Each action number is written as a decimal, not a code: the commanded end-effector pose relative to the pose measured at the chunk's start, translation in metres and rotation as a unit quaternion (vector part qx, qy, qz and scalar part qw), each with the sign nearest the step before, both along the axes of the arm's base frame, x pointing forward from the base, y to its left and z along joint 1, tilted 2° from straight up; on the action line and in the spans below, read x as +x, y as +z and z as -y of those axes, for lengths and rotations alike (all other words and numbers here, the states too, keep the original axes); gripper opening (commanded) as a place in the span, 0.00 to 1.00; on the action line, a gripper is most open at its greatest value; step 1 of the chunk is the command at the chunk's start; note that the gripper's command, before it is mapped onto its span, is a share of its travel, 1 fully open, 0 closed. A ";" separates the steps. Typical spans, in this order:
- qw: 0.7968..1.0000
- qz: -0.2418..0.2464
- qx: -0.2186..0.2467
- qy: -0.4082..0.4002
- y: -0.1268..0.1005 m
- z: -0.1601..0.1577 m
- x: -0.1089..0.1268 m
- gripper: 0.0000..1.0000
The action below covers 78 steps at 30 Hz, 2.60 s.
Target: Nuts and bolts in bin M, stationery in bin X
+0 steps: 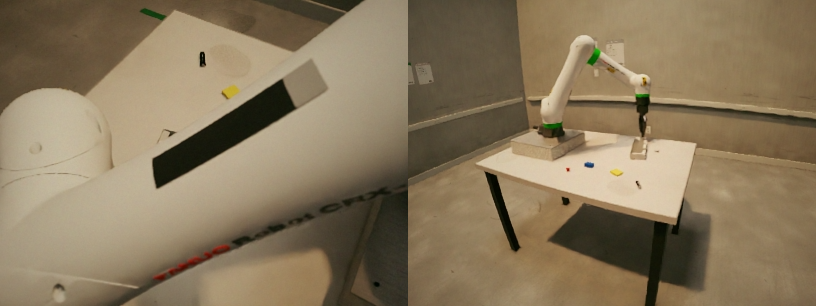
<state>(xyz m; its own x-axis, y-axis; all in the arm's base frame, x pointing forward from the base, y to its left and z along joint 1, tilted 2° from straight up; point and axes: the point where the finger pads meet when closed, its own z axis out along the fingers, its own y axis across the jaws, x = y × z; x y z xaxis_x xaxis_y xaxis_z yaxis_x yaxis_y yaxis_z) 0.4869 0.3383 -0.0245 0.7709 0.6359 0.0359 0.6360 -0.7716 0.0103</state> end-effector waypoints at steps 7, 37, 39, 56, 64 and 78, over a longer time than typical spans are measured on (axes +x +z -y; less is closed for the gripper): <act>1.000 0.000 0.000 0.000 0.007 0.000 0.000 0.16; 1.000 0.000 0.000 0.000 0.060 0.007 0.000 0.16; 1.000 0.000 0.000 0.000 0.060 0.012 0.002 0.16; 1.000 0.000 0.000 0.000 0.059 0.099 0.027 0.16; 1.000 0.000 0.000 0.000 0.059 0.139 0.039 0.16; 0.995 -0.001 0.003 -0.095 0.059 0.206 0.059 0.16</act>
